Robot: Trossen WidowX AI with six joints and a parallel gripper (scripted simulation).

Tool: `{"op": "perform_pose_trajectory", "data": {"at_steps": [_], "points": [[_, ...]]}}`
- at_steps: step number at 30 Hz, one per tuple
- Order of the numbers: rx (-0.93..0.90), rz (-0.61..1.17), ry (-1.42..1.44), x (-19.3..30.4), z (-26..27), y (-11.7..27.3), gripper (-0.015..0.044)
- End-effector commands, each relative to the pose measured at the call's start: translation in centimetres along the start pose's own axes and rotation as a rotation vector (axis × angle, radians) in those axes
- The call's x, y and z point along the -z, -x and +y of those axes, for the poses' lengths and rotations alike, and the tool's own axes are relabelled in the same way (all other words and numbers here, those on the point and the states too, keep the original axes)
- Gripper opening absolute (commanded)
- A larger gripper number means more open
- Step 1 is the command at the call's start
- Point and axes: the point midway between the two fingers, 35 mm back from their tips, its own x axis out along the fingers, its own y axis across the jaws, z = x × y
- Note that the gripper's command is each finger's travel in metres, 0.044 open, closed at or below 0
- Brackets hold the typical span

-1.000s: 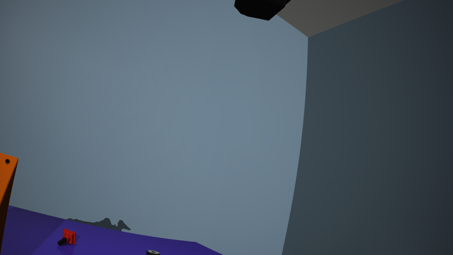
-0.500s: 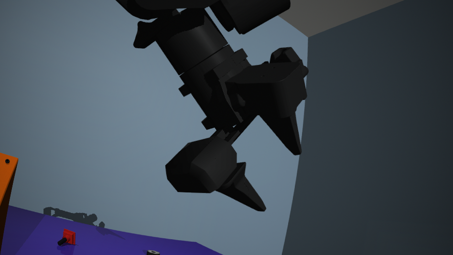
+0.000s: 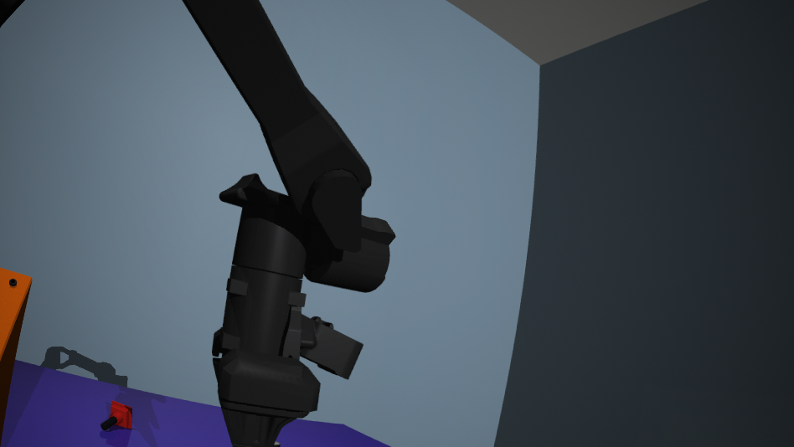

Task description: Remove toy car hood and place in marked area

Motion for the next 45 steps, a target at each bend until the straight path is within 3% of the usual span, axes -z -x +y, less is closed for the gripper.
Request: {"op": "perform_pose_trajectory", "data": {"at_steps": [1, 45], "points": [[0.061, 0.063, 0.14, 0.9, -0.1, -0.6, 0.044], [0.061, 0.063, 0.14, 0.9, -0.5, -4.3, 0.044]]}}
